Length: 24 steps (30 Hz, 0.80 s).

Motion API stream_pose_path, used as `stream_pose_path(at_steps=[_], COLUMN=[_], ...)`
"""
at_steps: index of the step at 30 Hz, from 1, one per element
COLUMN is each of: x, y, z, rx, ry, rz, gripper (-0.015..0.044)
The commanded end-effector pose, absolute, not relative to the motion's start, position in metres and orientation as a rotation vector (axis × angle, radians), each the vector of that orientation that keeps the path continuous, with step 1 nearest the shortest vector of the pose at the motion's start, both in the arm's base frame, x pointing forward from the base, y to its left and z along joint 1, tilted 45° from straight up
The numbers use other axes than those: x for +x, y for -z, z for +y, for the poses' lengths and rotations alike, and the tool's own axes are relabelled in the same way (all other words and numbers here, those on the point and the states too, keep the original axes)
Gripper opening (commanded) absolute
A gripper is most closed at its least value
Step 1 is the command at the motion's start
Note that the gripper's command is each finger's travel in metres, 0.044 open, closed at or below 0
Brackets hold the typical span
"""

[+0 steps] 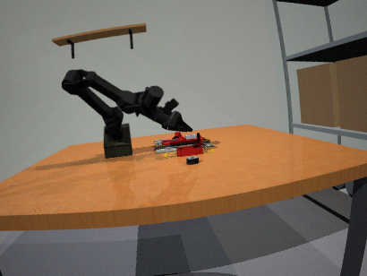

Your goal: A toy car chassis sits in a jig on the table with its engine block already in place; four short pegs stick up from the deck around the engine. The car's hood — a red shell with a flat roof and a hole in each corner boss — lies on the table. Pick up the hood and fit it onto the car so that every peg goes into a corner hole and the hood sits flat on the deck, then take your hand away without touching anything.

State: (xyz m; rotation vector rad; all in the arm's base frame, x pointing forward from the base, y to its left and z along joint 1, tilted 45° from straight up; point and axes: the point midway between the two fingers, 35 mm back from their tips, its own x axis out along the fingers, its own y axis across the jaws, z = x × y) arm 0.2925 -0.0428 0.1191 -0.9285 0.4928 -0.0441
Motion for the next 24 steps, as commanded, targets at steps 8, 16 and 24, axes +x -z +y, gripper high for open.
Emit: stream_pose_path(at_steps=[8,16,24], x=[0.286,0.2875,0.2895], y=[-0.1192,-0.1167,-0.1131], z=[-0.0424,-0.045,-0.0489], rx=[-0.799,-0.799,-0.799], ry=[0.08,0.08,0.081], rz=[0.421,0.42,0.42], gripper=[0.044,0.044,0.044])
